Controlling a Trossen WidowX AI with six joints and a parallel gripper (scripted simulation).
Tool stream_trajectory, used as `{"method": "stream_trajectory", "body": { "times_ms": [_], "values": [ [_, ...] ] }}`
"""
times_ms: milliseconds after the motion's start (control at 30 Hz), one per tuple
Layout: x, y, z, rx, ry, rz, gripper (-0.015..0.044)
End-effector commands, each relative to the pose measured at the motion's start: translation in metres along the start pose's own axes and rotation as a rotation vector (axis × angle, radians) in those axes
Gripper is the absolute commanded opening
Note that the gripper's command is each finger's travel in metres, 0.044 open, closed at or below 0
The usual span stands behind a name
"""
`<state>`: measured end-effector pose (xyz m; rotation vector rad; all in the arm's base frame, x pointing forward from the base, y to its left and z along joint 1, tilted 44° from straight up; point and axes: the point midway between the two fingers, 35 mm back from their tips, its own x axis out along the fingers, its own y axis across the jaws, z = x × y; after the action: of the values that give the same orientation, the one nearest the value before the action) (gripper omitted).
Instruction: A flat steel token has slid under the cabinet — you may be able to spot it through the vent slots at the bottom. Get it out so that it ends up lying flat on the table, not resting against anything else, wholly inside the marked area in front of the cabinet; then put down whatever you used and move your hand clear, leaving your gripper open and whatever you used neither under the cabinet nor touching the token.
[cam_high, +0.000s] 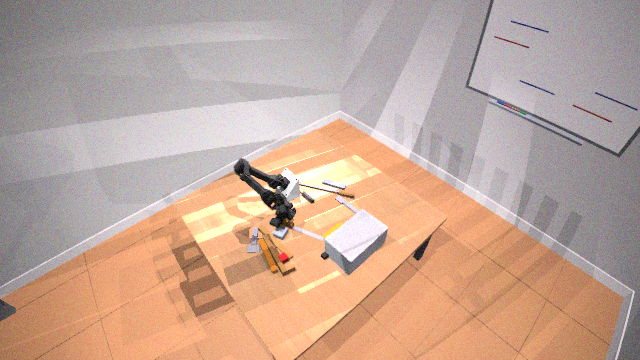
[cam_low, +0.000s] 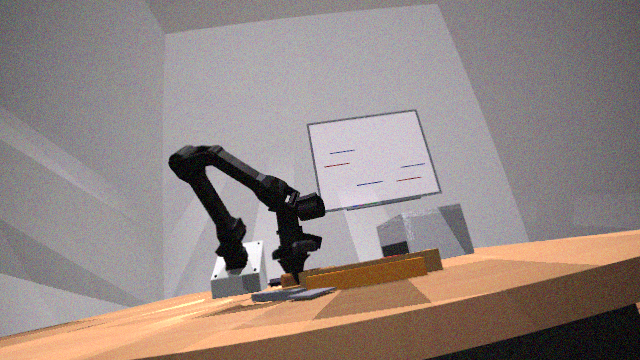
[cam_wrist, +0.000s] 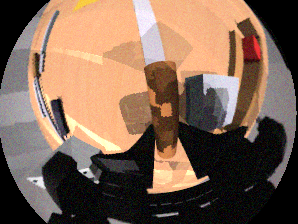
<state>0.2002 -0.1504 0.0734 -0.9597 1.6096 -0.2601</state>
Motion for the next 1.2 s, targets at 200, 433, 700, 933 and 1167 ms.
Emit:
{"method": "stream_trajectory", "body": {
  "times_ms": [200, 433, 700, 933, 1167],
  "values": [
    [0.000, -0.001, 0.010, 0.008, 0.004, 0.001, 0.0000],
    [0.000, -0.001, 0.017, 0.013, 0.005, 0.001, 0.0000],
    [0.000, -0.002, 0.025, 0.017, 0.006, 0.001, 0.0000],
    [0.000, -0.002, 0.032, 0.019, 0.007, 0.001, 0.0000],
    [0.000, -0.003, 0.040, 0.021, 0.007, 0.001, 0.0000]
  ]
}}
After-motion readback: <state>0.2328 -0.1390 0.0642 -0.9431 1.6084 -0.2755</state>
